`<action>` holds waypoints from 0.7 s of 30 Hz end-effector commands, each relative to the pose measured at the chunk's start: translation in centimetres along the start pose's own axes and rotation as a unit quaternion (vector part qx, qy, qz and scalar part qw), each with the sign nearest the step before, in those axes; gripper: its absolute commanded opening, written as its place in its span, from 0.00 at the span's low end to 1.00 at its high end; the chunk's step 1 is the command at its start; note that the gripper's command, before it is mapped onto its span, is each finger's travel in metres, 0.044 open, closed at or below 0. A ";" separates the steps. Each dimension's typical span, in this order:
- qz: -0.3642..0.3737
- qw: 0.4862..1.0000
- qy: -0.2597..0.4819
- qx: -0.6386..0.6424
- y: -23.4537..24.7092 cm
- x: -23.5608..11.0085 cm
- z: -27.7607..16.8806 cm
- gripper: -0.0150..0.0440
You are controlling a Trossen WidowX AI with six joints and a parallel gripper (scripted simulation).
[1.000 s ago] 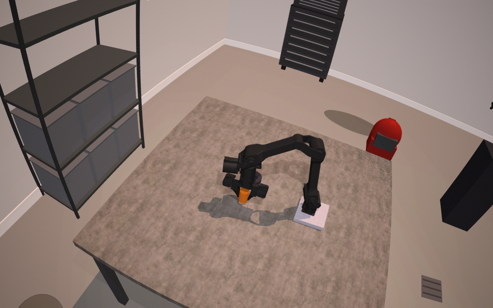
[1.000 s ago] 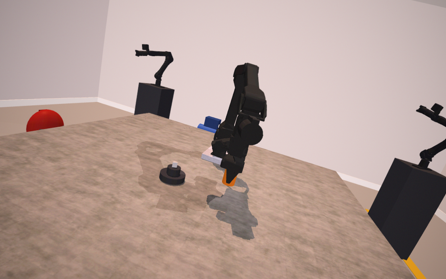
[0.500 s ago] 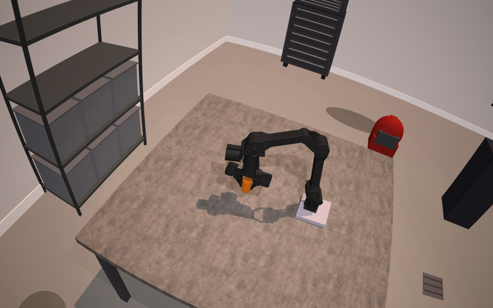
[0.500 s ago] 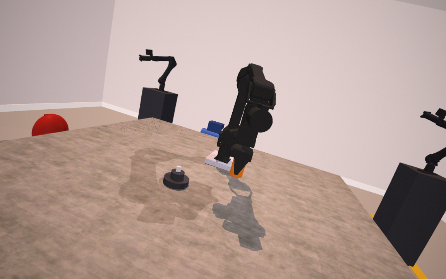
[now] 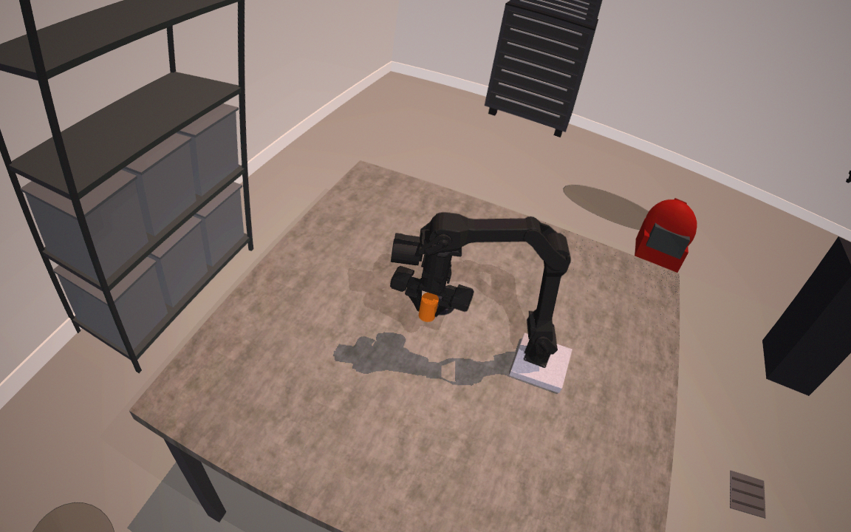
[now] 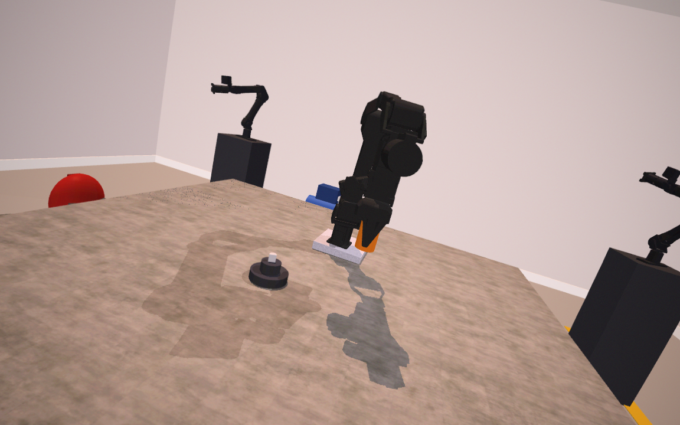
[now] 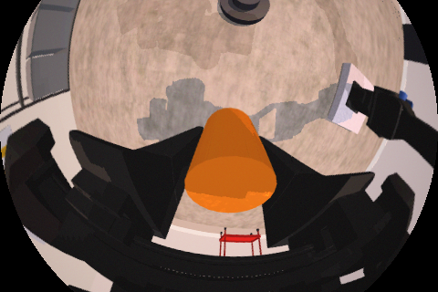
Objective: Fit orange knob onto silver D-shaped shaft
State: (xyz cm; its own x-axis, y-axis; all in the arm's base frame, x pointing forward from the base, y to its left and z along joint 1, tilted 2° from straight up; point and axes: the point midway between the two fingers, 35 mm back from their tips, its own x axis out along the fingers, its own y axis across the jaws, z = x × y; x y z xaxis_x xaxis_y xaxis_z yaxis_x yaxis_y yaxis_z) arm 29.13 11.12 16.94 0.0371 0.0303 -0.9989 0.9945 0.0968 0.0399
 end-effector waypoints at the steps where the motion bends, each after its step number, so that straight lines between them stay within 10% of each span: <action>1: 0.002 1.000 0.001 -0.002 0.2 -0.4 0.4 0.25; 21: 0.003 1.000 -0.001 -0.001 1.3 1.4 6.4 0.25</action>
State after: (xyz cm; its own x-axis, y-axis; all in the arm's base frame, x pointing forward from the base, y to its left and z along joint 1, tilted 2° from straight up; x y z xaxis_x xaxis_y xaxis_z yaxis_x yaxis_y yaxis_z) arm 30.97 5.82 15.87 0.0447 0.0248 -0.9987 0.9946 0.0927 0.0468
